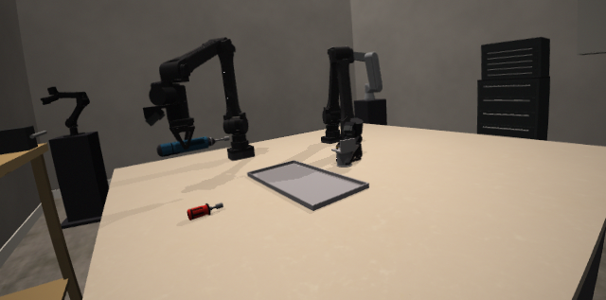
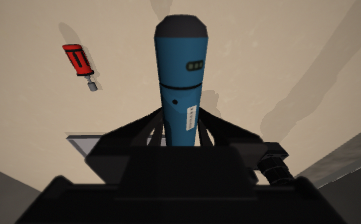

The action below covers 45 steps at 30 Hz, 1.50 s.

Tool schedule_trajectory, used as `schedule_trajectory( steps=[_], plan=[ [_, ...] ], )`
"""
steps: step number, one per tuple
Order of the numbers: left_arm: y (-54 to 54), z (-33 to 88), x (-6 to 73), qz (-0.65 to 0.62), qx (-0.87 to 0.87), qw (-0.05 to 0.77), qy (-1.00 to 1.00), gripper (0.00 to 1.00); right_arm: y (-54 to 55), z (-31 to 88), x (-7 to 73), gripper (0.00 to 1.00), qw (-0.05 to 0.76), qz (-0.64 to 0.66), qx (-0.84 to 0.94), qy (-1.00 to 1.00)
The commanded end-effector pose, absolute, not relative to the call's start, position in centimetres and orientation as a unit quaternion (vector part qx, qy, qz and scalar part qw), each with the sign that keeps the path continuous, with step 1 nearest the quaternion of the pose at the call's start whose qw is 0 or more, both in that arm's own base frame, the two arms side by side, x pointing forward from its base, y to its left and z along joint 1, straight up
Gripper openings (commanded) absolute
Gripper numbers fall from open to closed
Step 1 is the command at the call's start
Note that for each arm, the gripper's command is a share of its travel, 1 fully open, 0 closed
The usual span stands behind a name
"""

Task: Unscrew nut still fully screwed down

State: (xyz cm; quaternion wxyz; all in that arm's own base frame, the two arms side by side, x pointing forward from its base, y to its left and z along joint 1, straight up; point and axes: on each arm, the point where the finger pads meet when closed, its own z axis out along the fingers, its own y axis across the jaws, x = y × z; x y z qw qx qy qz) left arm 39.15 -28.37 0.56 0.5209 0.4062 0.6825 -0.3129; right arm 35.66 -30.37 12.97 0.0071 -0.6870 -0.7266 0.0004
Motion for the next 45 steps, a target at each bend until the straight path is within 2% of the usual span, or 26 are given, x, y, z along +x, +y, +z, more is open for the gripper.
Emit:
schedule_trajectory(
  steps=[1,45],
  plan=[
    [-29.09,1.95,39.14,-0.315,0.411,0.536,0.666,0.59,-31.61,17.87,38.20,0.42,-0.048,-0.005,-0.685,-0.726],
    [-29.09,1.95,39.14,-0.315,0.411,0.536,0.666,0.59,-31.82,18.28,39.16,0.42,-0.068,-0.005,-0.672,-0.737]
  ],
)
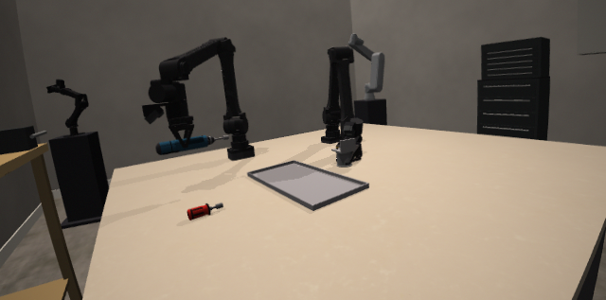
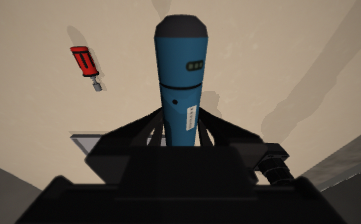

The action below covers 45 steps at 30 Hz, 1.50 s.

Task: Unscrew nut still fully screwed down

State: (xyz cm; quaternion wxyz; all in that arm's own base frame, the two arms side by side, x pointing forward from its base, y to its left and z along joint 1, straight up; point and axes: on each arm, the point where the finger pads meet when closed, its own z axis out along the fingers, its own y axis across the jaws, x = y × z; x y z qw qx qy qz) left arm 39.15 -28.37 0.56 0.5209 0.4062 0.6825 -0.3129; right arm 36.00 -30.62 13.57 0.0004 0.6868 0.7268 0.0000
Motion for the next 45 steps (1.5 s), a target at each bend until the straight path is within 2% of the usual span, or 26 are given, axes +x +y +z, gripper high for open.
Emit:
schedule_trajectory(
  steps=[1,3,9,12,18,23,27,29,35,45],
  plan=[
    [-29.1,2.0,39.1,-0.315,0.411,0.536,0.666,0.59,-31.6,18.2,39.4,0.42,0.072,0.005,0.667,0.741],
    [-29.1,2.0,39.1,-0.315,0.411,0.536,0.666,0.59,-29.8,15.5,38.4,0.42,0.050,0.004,0.659,0.751],
    [-29.1,2.0,39.1,-0.315,0.411,0.536,0.666,0.59,-28.2,14.7,39.9,0.42,0.073,0.005,0.628,0.775],
    [-29.1,2.0,39.1,-0.315,0.411,0.536,0.666,0.59,-28.9,16.9,42.2,0.42,0.110,0.007,0.616,0.780],
    [-29.1,2.0,39.1,-0.315,0.411,0.536,0.666,0.59,-27.2,14.4,41.0,0.42,0.091,0.007,0.607,0.789],
    [-29.1,2.0,39.1,-0.315,0.411,0.536,0.666,0.59,-26.5,15.9,43.6,0.42,0.133,0.011,0.578,0.805],
    [-29.1,2.0,39.1,-0.315,0.411,0.536,0.666,0.59,-24.7,14.4,43.7,0.42,0.136,0.011,0.557,0.819],
    [-29.1,2.0,39.1,-0.315,0.411,0.536,0.666,0.59,-25.5,17.0,45.9,0.42,0.170,0.014,0.549,0.818],
    [-29.1,2.0,39.1,-0.315,0.411,0.536,0.666,0.59,-23.8,14.4,44.5,0.42,0.151,0.013,0.540,0.828],
    [-29.1,2.0,39.1,-0.315,0.411,0.536,0.666,0.59,-21.1,15.7,48.0,0.42,0.212,0.021,0.479,0.851]
  ],
)
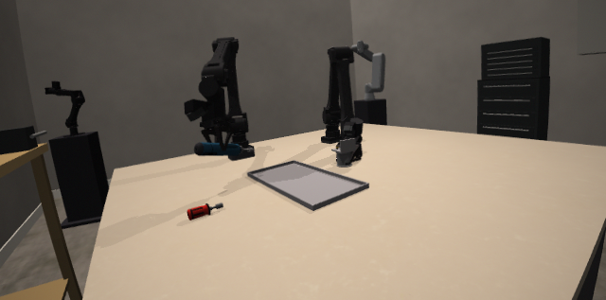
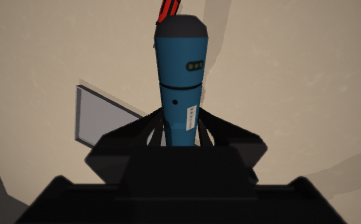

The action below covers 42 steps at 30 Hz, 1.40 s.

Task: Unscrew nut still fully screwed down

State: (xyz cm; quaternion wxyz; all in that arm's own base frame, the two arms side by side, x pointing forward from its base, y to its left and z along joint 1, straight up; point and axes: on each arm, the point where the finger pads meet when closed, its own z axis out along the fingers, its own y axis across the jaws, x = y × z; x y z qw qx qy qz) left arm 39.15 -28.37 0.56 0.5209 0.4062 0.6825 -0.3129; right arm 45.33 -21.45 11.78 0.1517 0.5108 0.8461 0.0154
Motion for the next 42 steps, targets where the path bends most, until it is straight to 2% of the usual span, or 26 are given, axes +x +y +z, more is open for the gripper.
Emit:
schedule_trajectory(
  steps=[1,7,12,16,18,24,29,33,35,42],
  plan=[
    [-29.1,2.0,39.1,-0.315,0.411,0.536,0.666,0.59,-21.6,17.4,49.1,0.42,0.230,0.023,0.478,0.848],
    [-29.1,2.0,39.1,-0.315,0.411,0.536,0.666,0.59,-20.0,14.7,47.6,0.42,0.210,0.022,0.469,0.858],
    [-29.1,2.0,39.1,-0.315,0.411,0.536,0.666,0.59,-18.8,16.8,50.1,0.42,0.254,0.028,0.436,0.863],
    [-29.1,2.0,39.1,-0.315,0.411,0.536,0.666,0.59,-17.0,15.2,49.7,0.42,0.255,0.029,0.413,0.874],
    [-29.1,2.0,39.1,-0.315,0.411,0.536,0.666,0.59,-17.3,18.1,51.9,0.42,0.288,0.033,0.404,0.868],
    [-29.1,2.0,39.1,-0.315,0.411,0.536,0.666,0.59,-15.8,15.3,50.2,0.42,0.268,0.032,0.395,0.878],
    [-29.1,2.0,39.1,-0.315,0.411,0.536,0.666,0.59,-14.3,17.8,52.6,0.42,0.313,0.039,0.361,0.878],
    [-29.1,2.0,39.1,-0.315,0.411,0.536,0.666,0.59,-12.5,16.1,52.0,0.42,0.313,0.040,0.338,0.887],
    [-29.1,2.0,39.1,-0.315,0.411,0.536,0.666,0.59,-12.5,19.1,54.0,0.42,0.344,0.045,0.328,0.878],
    [-29.1,2.0,39.1,-0.315,0.411,0.536,0.666,0.59,-10.8,16.3,52.4,0.42,0.330,0.045,0.313,0.890]
  ],
)
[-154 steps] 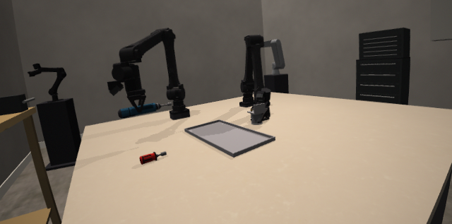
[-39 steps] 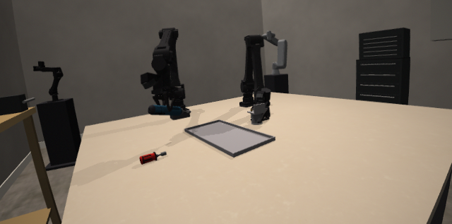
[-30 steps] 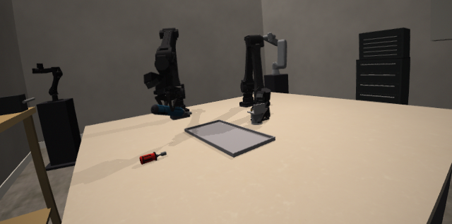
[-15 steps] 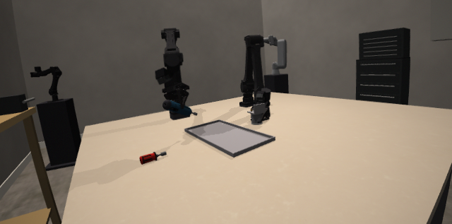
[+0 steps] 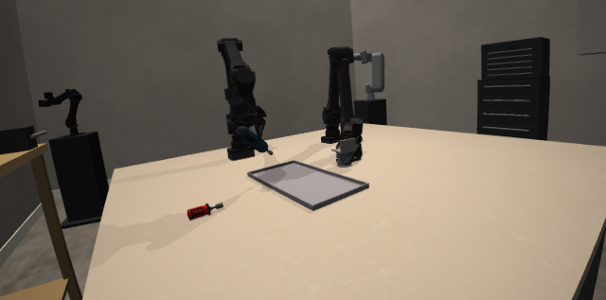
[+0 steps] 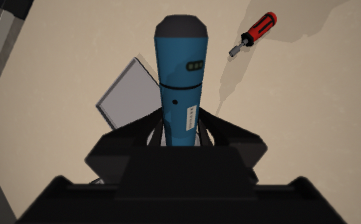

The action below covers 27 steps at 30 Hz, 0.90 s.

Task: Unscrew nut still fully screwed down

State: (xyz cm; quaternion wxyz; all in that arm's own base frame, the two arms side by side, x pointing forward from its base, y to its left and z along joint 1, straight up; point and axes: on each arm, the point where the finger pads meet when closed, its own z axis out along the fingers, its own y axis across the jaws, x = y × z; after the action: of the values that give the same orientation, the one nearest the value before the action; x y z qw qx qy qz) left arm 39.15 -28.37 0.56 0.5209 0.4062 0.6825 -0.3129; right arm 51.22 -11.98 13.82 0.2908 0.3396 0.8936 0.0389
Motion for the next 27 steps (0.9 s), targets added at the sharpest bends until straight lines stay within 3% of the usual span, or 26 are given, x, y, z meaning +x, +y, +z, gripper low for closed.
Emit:
schedule_trajectory(
  steps=[1,27],
  plan=[
    [-29.1,2.0,39.1,-0.315,0.411,0.536,0.666,0.59,-10.4,16.3,52.5,0.42,0.334,0.046,0.307,0.890],
    [-29.1,2.0,39.1,-0.315,0.411,0.536,0.666,0.59,-2.3,21.7,56.1,0.42,0.452,0.073,0.178,0.871]
  ],
)
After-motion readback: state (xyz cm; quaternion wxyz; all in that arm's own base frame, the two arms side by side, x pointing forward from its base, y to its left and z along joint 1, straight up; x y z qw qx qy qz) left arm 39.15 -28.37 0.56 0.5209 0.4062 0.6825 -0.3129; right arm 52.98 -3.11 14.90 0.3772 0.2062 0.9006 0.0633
